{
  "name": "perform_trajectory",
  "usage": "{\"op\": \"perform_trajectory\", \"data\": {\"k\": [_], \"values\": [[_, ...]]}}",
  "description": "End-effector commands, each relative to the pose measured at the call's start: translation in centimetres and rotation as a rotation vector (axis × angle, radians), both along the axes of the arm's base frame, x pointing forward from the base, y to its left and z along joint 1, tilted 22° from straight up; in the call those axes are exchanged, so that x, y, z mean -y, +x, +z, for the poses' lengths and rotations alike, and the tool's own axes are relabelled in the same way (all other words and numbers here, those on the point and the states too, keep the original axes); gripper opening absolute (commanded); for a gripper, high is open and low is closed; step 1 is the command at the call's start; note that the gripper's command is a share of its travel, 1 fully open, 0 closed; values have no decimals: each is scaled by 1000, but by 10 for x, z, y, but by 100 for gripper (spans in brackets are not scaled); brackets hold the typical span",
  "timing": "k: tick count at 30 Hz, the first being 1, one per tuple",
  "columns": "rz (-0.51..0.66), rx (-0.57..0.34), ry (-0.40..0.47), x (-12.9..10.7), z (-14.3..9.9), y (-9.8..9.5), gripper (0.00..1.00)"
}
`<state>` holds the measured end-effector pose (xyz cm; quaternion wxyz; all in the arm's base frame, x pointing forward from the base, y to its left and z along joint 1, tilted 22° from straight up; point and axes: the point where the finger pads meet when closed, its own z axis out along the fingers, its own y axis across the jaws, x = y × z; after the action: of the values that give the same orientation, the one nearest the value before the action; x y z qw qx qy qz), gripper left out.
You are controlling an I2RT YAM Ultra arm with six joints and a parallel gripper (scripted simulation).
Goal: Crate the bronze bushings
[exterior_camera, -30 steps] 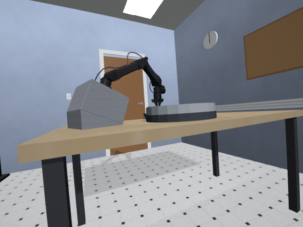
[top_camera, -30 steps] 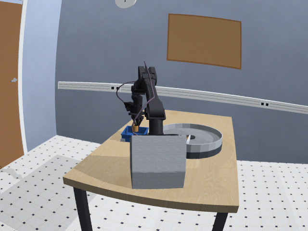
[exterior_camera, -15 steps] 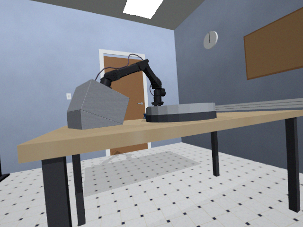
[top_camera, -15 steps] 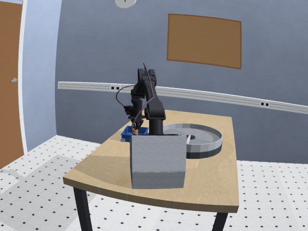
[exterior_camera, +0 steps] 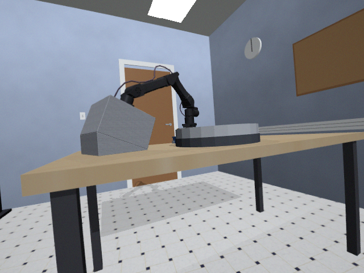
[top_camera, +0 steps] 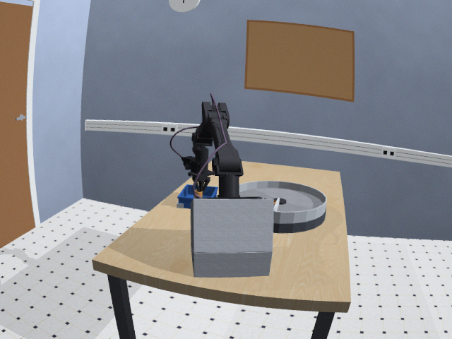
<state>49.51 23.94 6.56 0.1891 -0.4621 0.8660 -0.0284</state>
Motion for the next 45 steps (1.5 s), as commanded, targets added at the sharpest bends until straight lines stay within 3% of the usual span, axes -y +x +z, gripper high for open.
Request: {"op": "perform_trajectory", "data": {"k": [1,33,40,45], "values": [[4,20,21,-2,8,5,0],[4,19,21,-2,7,5,0],[0,-7,7,5,-9,1,0],[-1,21,21,2,3,7,0]]}}
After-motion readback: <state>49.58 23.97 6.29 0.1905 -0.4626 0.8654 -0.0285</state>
